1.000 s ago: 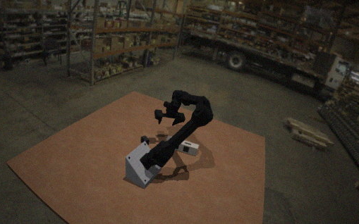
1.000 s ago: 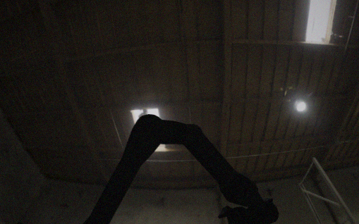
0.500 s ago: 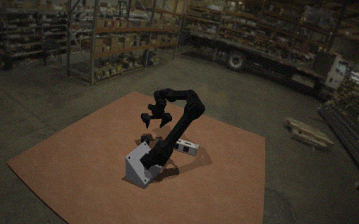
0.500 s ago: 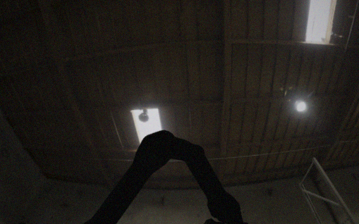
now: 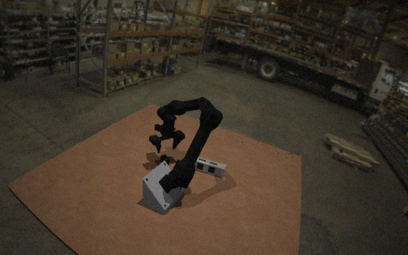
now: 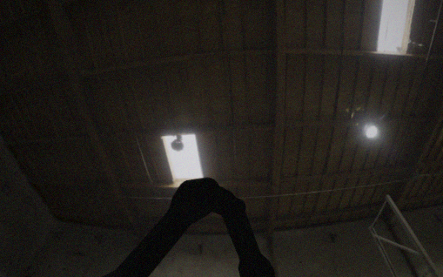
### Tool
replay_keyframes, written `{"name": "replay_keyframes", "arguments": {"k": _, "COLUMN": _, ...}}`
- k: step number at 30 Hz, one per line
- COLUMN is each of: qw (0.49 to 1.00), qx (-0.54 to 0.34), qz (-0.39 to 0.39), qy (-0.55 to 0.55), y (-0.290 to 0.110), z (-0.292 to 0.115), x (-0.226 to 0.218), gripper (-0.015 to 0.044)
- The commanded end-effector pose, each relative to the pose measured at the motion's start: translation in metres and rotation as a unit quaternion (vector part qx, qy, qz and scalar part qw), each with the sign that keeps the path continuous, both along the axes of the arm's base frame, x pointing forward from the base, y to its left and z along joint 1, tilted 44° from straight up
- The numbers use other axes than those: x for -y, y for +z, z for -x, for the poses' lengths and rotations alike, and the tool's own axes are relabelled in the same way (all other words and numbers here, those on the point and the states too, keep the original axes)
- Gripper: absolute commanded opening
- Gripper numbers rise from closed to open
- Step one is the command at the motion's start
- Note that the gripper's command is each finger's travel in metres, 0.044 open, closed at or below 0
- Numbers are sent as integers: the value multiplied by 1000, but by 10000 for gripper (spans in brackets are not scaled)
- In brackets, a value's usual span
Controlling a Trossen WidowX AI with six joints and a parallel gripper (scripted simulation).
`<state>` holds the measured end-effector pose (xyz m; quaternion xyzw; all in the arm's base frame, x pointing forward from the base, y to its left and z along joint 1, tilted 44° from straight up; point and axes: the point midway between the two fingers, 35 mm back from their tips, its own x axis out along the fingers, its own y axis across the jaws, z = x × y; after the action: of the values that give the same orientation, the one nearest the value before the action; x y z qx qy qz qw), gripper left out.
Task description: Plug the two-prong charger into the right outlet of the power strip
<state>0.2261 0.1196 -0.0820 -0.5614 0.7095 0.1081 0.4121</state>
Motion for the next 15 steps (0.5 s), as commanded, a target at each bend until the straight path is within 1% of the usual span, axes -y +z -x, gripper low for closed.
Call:
{"name": "replay_keyframes", "arguments": {"k": 1, "qw": 1000, "qx": -11, "qz": 17, "qy": 4, "y": -3, "z": 8, "x": 4, "gripper": 440}}
{"name": "replay_keyframes", "arguments": {"k": 15, "qw": 1000, "qx": -11, "qz": 17, "qy": 4, "y": -14, "z": 9, "x": 15, "gripper": 440}}
